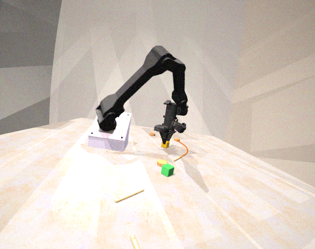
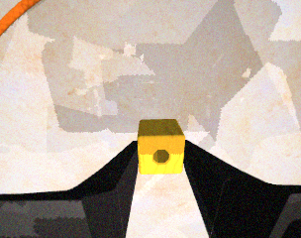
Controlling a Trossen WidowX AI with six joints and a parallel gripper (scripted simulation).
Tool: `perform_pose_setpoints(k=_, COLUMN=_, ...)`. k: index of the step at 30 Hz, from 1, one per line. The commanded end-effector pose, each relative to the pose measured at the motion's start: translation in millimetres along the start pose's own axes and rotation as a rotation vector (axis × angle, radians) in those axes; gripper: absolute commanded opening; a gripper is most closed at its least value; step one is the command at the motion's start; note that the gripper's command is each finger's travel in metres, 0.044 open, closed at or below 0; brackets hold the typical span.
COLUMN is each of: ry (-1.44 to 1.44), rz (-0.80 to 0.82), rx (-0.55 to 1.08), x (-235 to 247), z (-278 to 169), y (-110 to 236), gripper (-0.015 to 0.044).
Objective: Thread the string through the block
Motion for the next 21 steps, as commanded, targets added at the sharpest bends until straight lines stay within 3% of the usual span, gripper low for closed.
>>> perform_pose_setpoints(k=1, ry=-0.001, rz=0.0, rx=0.001, x=0, z=0, y=3, gripper=0.0)
perform_pose_setpoints(k=21, ry=0.0, rz=-0.001, rx=-0.002, x=0, z=-1, y=14, gripper=0.0)
Point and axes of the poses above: the point midway between the two fingers, 35 mm back from their tips, its own y axis back along the fingers, its own x axis across the jaws, z = x × y, the point moved 9 cm from there along y, back along the fingers, and after that the axes turned 14 degrees about y, right-handed, at the moved point
